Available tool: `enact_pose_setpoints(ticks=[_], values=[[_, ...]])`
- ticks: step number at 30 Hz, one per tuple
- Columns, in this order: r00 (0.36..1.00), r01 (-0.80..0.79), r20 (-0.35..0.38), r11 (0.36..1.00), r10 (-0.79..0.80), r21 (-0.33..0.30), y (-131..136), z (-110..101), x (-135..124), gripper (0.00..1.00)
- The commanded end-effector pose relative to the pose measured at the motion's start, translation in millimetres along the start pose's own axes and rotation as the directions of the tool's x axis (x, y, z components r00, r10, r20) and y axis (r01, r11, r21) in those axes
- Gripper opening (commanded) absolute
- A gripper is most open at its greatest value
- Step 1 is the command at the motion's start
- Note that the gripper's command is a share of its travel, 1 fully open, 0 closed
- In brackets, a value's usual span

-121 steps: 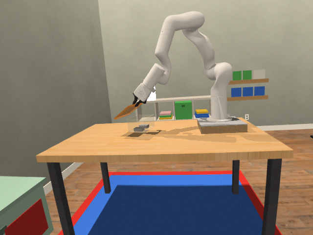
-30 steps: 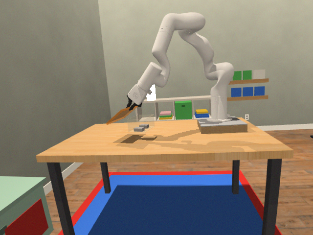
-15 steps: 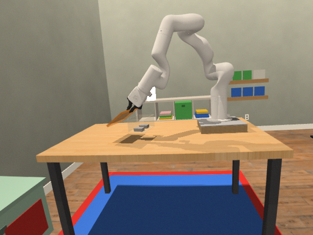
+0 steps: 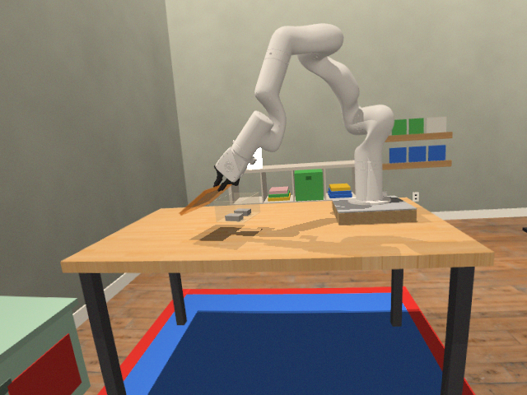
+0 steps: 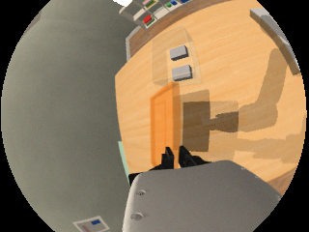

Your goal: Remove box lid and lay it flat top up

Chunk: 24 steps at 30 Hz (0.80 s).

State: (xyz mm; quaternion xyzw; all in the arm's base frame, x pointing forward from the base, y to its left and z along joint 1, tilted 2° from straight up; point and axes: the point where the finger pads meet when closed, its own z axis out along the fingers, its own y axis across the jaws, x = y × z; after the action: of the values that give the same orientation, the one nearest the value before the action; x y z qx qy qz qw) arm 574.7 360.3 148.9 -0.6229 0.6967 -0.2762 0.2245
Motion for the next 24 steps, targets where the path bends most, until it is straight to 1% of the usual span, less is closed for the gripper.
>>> enact_pose_setpoints(ticks=[1, 24], values=[[1.000, -0.001, 0.001, 1.000, 0.001, 0.002, 3.2, 4.6, -0.6, 0.00], [1.000, -0.001, 0.001, 1.000, 0.001, 0.002, 11.4, 14.0, -0.6, 0.00]])
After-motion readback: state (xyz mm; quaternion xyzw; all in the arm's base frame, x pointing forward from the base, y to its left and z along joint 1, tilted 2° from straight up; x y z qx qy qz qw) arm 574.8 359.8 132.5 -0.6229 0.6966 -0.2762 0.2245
